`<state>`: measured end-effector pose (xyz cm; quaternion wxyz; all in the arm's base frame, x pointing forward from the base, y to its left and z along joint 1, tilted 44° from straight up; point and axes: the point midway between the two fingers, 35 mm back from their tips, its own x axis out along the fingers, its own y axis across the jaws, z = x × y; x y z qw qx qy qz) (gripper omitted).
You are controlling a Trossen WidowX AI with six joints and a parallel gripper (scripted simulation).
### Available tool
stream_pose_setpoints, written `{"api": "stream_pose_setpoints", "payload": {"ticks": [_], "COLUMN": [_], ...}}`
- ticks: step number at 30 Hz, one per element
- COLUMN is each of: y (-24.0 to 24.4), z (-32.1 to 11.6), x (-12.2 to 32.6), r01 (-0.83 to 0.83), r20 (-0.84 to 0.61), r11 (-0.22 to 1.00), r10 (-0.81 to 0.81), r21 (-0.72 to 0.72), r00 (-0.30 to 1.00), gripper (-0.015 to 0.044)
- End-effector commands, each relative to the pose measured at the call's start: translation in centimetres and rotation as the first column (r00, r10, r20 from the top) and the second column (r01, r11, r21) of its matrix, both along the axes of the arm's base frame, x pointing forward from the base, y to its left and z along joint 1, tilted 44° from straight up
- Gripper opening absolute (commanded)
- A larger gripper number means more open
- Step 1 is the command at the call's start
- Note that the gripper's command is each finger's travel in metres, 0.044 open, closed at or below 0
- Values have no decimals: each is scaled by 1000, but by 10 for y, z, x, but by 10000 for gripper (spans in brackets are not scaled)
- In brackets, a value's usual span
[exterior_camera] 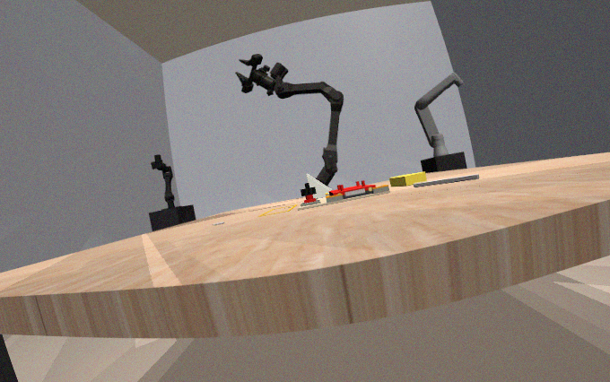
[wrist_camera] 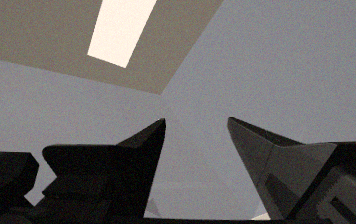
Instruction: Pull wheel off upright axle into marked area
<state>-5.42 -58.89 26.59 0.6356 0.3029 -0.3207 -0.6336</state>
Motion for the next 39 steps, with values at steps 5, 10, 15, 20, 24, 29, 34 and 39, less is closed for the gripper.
{"api": "stream_pose_setpoints", "payload": {"ticks": [5,10,15,20,24,29,34,39], "y": [-6,-1,10,28,45,72,104,141], "z": [-44,-70,-95,-120,-138,-160,-180,-197], "x": [74,118,161,204,236,274,308,339], "r01": [-162,-254,-337,-410,-459,-508,-541,-554], "r20": [-118,-173,-213,-243,-257,-253,-226,-182], "r11": [969,922,854,770,691,576,444,299], "r10": [186,312,443,572,670,783,878,949], "r21": [184,293,396,490,559,641,715,777], "r00": [975,934,871,783,697,569,421,257], "gripper": [300,300,300,300,300,300,300,300]}}
